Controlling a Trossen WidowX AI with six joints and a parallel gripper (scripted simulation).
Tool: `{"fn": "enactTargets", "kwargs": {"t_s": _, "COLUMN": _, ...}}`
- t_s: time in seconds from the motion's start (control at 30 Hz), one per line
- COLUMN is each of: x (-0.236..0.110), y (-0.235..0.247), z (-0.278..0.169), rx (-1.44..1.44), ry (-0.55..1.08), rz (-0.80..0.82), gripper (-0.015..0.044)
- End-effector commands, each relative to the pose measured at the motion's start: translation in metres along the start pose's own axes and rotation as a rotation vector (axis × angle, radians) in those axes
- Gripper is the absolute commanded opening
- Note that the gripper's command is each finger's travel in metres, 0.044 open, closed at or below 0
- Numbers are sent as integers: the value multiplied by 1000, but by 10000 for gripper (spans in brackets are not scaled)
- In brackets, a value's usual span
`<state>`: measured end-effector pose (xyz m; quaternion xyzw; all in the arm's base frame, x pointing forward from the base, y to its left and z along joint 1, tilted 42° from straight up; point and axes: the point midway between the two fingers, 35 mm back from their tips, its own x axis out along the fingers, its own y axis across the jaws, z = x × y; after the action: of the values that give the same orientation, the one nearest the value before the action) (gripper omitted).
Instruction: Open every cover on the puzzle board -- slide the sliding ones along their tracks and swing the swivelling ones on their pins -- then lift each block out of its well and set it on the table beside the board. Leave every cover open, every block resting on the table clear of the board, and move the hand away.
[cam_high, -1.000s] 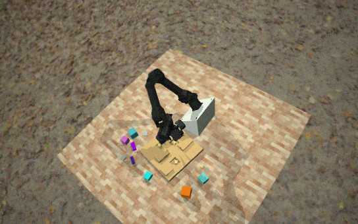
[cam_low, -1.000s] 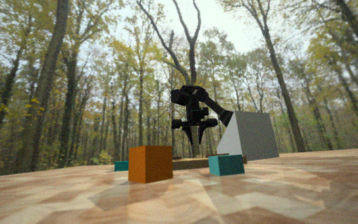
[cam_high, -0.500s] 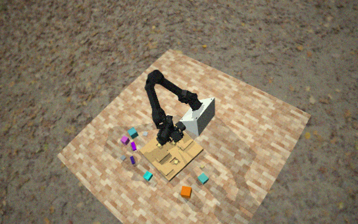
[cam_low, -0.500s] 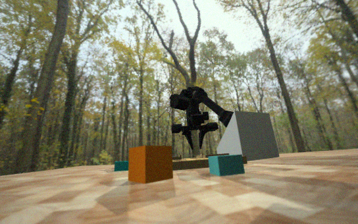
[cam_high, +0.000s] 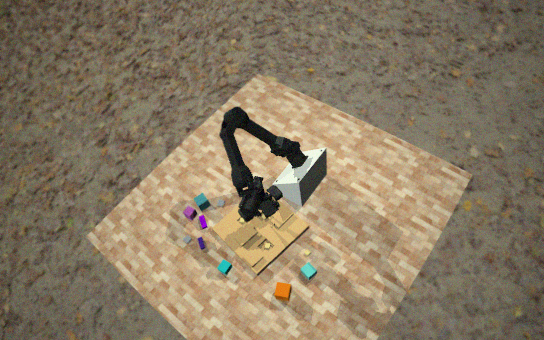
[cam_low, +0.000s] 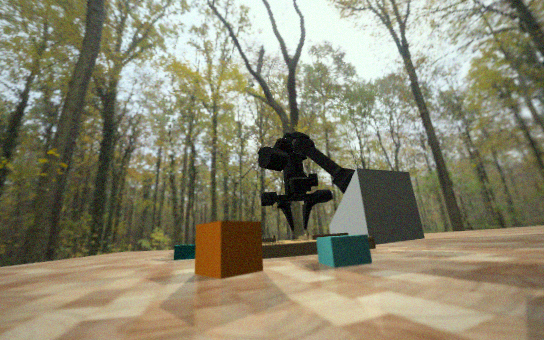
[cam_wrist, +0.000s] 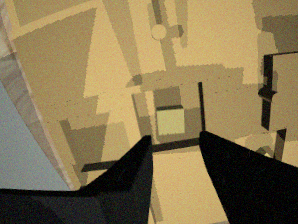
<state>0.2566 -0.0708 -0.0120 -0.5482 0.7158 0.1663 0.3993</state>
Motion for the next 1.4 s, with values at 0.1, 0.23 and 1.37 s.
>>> {"fn": "enactTargets", "kwargs": {"t_s": 0.1, "x": 0, "y": -1, "z": 0, "rx": -4, "ry": 2, "rz": -4, "gripper": 144}}
{"fn": "enactTargets", "kwargs": {"t_s": 0.23, "x": 0, "y": 0, "z": 0, "rx": -4, "ry": 2, "rz": -4, "gripper": 144}}
{"fn": "enactTargets", "kwargs": {"t_s": 1.37, "x": 10, "y": -1, "z": 0, "rx": -4, "ry": 3, "rz": -4, "gripper": 144}}
